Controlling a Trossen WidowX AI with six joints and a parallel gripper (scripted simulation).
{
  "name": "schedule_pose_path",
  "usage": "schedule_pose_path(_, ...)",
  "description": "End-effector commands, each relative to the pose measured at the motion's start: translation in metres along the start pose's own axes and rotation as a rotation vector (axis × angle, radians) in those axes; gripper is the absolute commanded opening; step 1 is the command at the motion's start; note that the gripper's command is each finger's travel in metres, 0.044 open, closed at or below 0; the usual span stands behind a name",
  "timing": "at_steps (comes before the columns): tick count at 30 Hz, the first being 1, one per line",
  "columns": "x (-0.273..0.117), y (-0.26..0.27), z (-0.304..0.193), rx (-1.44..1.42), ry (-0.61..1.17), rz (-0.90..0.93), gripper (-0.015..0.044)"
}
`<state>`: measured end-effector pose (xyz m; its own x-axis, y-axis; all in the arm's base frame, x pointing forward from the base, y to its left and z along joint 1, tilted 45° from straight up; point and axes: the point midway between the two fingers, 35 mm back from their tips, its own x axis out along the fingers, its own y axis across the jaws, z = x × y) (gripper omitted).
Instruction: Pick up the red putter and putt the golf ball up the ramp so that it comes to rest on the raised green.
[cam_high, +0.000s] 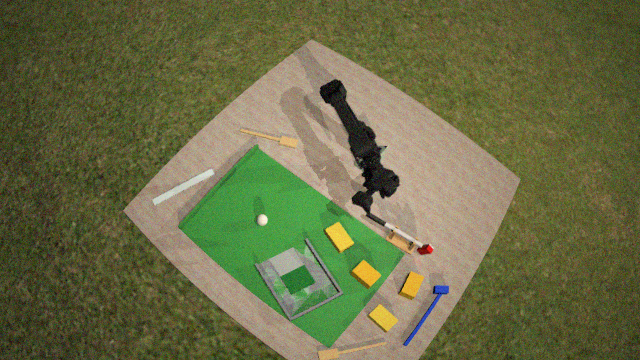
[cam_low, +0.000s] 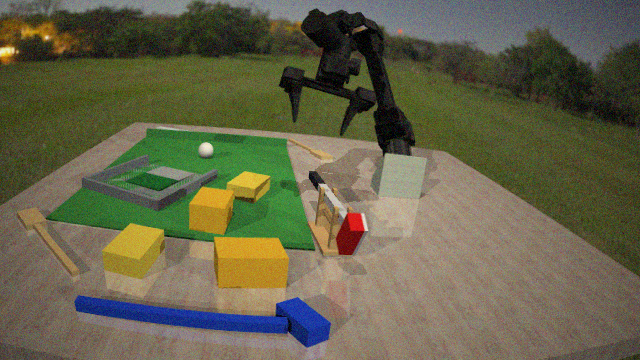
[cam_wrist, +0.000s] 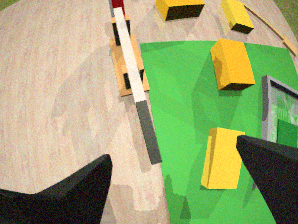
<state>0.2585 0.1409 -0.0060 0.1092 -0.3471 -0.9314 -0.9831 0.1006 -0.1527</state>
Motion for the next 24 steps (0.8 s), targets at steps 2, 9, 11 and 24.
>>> schedule_pose_path(2, 0.054, 0.012, 0.001, -0.059, 0.150, 0.177, 0.0440)
schedule_pose_path(9, 0.060, 0.010, -0.002, -0.065, 0.166, 0.196, 0.0440)
schedule_pose_path(11, 0.063, 0.011, -0.004, -0.065, 0.166, 0.196, 0.0440)
schedule_pose_path(24, 0.087, 0.016, -0.016, -0.064, 0.167, 0.196, 0.0440)
